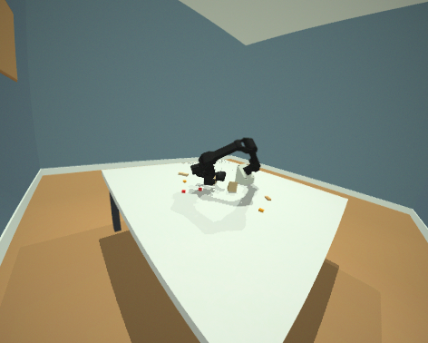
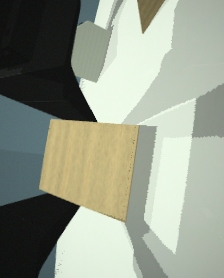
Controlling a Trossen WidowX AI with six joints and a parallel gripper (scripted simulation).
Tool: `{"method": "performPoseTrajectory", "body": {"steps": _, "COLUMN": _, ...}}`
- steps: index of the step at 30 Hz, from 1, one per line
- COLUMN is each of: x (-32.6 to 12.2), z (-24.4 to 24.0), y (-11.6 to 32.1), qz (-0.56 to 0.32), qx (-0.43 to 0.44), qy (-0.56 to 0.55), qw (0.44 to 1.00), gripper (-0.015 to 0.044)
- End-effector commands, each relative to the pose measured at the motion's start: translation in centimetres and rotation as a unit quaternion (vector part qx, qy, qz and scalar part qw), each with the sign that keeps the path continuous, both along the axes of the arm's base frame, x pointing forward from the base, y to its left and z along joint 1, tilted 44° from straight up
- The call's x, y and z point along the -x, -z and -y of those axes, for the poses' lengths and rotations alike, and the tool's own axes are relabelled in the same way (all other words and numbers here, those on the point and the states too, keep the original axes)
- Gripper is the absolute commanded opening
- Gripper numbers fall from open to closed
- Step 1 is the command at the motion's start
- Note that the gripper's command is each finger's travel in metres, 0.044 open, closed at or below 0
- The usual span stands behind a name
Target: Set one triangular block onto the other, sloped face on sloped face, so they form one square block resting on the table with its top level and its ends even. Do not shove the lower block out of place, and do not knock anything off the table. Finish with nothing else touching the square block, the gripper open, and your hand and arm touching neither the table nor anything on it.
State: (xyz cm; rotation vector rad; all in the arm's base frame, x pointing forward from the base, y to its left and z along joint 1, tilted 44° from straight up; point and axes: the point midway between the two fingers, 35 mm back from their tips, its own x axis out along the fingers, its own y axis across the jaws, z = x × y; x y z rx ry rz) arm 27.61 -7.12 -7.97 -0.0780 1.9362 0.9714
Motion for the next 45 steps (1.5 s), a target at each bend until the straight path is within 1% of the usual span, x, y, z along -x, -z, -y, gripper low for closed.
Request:
{"method": "performPoseTrajectory", "body": {"steps": 1, "x": -0.1, "z": 1.5, "y": -1.3, "qz": 0.005, "qx": 0.004, "qy": 0.001, "qw": 1.0, "gripper": 0.0}}
{"method": "performPoseTrajectory", "body": {"steps": 15, "x": 0.9, "z": 6.1, "y": -6.2, "qz": 0.004, "qx": 0.006, "qy": 0.0, "qw": 1.0, "gripper": 0.0}}
{"method": "performPoseTrajectory", "body": {"steps": 23, "x": 1.0, "z": 6.2, "y": -6.2, "qz": 0.011, "qx": -0.003, "qy": 0.008, "qw": 1.0, "gripper": 0.0}}
{"method": "performPoseTrajectory", "body": {"steps": 34, "x": 2.0, "z": 6.5, "y": -5.6, "qz": 0.141, "qx": -0.113, "qy": 0.06, "qw": 0.982, "gripper": 0.0}}
{"method": "performPoseTrajectory", "body": {"steps": 45, "x": 2.7, "z": 7.2, "y": -5.9, "qz": 0.301, "qx": -0.181, "qy": 0.097, "qw": 0.931, "gripper": 0.0}}
